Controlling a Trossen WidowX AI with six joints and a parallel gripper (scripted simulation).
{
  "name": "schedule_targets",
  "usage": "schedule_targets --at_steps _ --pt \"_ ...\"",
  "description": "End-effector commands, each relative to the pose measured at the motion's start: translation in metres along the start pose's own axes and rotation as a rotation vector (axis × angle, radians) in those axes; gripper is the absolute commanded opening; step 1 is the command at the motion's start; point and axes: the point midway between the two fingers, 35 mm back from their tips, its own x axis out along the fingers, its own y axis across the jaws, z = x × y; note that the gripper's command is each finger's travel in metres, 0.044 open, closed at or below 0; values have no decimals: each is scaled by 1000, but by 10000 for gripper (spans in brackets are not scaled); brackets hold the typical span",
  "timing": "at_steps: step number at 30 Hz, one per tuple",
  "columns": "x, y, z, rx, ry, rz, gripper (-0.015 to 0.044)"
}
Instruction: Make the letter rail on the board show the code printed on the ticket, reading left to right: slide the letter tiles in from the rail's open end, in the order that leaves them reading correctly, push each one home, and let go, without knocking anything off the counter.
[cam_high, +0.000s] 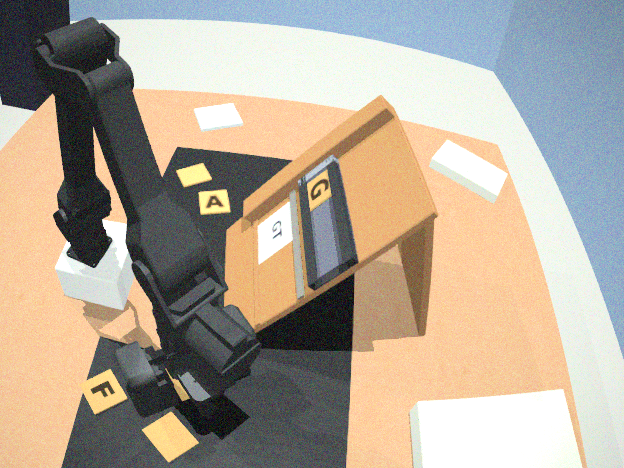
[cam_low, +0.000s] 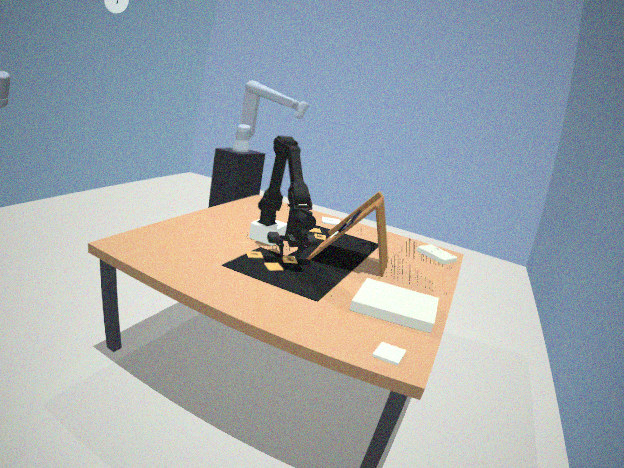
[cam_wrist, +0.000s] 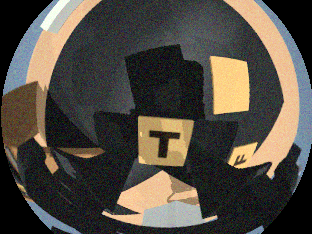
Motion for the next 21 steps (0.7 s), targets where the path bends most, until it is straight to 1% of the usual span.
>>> schedule_targets --at_steps 1,21 --pt "-3 0 0 6 -4 -1 0" --pt "-12 1 -2 6 -4 -1 0"
